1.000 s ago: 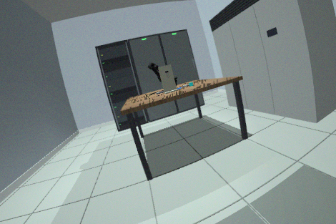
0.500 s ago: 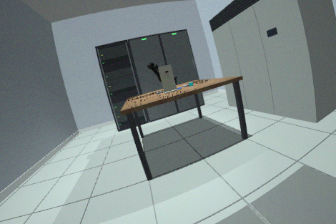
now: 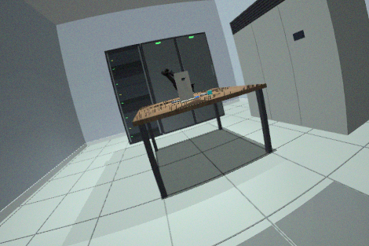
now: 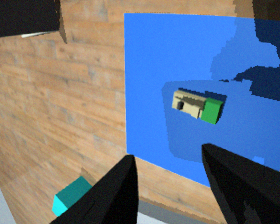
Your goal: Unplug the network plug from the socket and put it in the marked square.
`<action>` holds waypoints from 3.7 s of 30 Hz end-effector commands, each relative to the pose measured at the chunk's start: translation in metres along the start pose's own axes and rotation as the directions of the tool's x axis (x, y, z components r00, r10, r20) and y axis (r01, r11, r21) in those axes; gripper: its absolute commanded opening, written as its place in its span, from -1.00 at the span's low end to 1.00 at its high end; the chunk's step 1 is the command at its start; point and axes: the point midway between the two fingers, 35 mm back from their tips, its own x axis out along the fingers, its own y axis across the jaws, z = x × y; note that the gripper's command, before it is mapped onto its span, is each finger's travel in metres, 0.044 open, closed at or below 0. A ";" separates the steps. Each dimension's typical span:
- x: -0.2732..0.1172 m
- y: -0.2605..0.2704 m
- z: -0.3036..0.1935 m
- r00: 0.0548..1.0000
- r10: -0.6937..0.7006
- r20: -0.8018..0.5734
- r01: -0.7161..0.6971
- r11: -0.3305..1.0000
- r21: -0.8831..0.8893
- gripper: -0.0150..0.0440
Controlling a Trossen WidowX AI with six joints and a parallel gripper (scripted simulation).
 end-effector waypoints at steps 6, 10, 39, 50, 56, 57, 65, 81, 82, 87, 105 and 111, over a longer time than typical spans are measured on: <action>-0.007 0.008 0.000 1.000 0.003 0.002 -0.003 1.000 0.012 0.04; -0.010 0.011 0.000 1.000 0.003 0.002 -0.003 1.000 0.012 0.04; -0.039 0.027 0.000 1.000 0.003 0.002 -0.003 1.000 0.011 0.04; -0.052 0.032 0.001 1.000 0.005 0.005 -0.005 1.000 0.010 0.04; -0.059 0.034 0.002 1.000 0.006 0.006 -0.006 1.000 0.010 0.04; -0.060 0.035 0.002 1.000 0.006 0.007 -0.006 1.000 0.010 0.04; -0.070 0.047 -0.002 1.000 0.001 -0.001 -0.001 1.000 0.001 0.04; -0.114 0.078 -0.002 1.000 0.002 -0.002 -0.002 1.000 0.005 0.04; -0.117 0.080 -0.002 1.000 0.002 -0.002 -0.002 1.000 0.006 0.04; -0.132 0.087 0.000 1.000 0.004 0.001 -0.004 1.000 0.008 0.04; -0.147 0.094 0.002 1.000 0.006 0.004 -0.006 1.000 0.010 1.00; -0.147 0.094 0.002 1.000 0.006 0.004 -0.006 1.000 0.010 1.00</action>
